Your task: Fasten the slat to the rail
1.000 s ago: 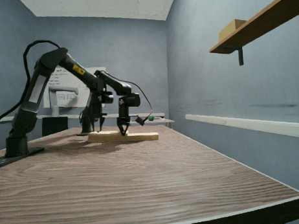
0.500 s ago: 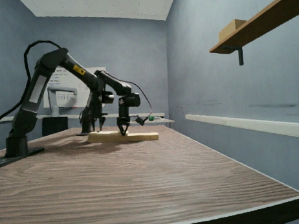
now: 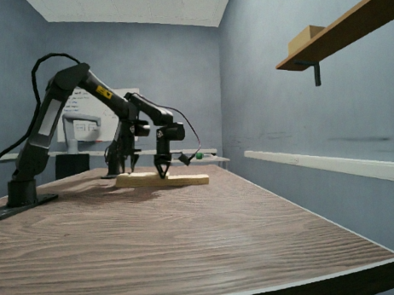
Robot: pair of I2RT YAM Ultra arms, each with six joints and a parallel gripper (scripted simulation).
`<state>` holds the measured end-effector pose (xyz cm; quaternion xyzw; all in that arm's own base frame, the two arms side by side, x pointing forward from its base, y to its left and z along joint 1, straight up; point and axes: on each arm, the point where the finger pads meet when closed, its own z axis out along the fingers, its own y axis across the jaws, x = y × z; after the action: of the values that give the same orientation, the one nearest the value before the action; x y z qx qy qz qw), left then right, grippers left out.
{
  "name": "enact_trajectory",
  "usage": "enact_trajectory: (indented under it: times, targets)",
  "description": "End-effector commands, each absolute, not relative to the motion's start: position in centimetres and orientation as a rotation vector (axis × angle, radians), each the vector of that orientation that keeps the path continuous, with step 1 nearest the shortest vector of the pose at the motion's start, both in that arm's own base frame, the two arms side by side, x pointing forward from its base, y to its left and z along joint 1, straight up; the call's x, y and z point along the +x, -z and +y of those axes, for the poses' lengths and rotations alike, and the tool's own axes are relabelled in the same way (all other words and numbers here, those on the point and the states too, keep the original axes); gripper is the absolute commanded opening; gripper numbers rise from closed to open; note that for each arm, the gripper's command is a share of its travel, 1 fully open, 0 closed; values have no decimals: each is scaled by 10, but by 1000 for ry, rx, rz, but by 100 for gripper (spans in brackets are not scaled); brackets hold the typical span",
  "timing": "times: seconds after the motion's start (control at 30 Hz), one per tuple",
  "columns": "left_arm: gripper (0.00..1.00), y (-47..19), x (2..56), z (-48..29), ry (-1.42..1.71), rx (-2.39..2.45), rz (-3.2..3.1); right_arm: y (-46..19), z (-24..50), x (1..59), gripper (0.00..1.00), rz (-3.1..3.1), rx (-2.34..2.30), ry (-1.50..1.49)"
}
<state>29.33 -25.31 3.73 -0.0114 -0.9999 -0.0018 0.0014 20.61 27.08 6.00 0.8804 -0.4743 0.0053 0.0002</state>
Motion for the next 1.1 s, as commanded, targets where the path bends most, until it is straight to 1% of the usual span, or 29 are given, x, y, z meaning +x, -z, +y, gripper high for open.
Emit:
enact_trajectory:
  times: [0.0,0.2,0.3,0.37,0.77,1.07]
  targets:
    - [72,-43,296,-255,-11,-36,-3151,-65,276,209,34,-1481,2778,1]
    - [72,-43,296,-255,-11,-36,-3151,-63,276,209,34,-1481,2778,1]
    - [72,-43,296,-255,-11,-36,-3151,-62,273,208,30,-1490,2774,-13]
    - [72,-43,296,-255,-11,-36,-3151,-62,273,208,30,-1490,2774,-13]
    - [72,-43,296,-255,-11,-36,-3151,-62,272,207,13,-1493,2773,-17]
    - [72,-43,296,-255,-11,-36,-3151,-62,272,207,12,-1493,2773,-17]
